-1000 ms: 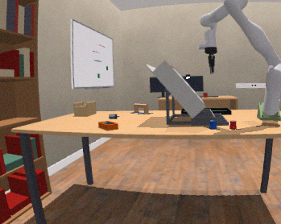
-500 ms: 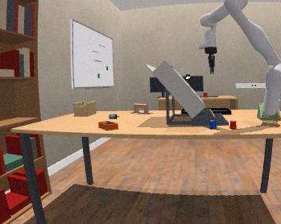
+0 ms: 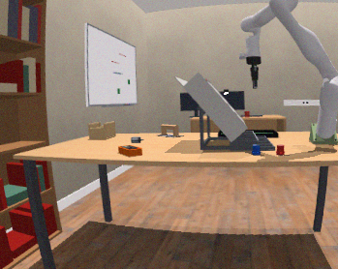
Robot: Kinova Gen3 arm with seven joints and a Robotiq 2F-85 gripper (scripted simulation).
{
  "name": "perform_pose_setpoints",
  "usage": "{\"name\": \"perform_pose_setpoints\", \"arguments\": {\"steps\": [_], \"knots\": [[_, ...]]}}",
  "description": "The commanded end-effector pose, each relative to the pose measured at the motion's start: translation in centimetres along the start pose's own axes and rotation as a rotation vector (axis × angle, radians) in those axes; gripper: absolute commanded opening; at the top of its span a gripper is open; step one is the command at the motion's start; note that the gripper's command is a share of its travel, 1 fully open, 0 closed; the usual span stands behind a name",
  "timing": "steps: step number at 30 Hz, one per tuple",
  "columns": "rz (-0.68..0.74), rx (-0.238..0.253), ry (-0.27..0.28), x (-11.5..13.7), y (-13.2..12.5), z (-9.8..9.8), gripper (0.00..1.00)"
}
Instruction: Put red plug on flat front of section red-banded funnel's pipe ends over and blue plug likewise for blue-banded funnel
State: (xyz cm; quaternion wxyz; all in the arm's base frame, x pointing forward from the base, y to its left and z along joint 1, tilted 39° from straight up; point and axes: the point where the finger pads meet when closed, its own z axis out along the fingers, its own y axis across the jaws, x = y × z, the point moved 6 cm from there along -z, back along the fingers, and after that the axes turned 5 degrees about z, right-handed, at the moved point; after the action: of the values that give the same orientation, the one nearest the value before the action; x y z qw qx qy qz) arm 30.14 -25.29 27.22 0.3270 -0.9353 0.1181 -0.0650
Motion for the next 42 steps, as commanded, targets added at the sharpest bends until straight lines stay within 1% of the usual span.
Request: {"name": "perform_pose_setpoints", "arguments": {"steps": [1, 11, 12, 15, 20, 21, 28, 29, 42], "knots": [[0.000, -0.001, 0.001, 0.0, 0.0, -0.1, 0.50], [0.000, -0.001, 0.001, 0.0, 0.0, -0.1, 0.50], [0.000, -0.001, 0.001, 0.2, 6.0, 3.6, 0.50], [0.000, -0.001, 0.001, 0.2, 6.9, 4.1, 0.50], [0.000, -0.001, 0.001, 0.3, 12.1, 7.3, 0.50], [0.000, -0.001, 0.001, 0.4, 12.8, 7.7, 0.50], [0.000, -0.001, 0.001, 0.4, 12.8, 7.7, 0.50], [0.001, -0.002, 0.003, 0.5, 16.5, 10.0, 0.50], [0.001, -0.002, 0.003, 0.5, 16.5, 10.0, 0.50]]}}
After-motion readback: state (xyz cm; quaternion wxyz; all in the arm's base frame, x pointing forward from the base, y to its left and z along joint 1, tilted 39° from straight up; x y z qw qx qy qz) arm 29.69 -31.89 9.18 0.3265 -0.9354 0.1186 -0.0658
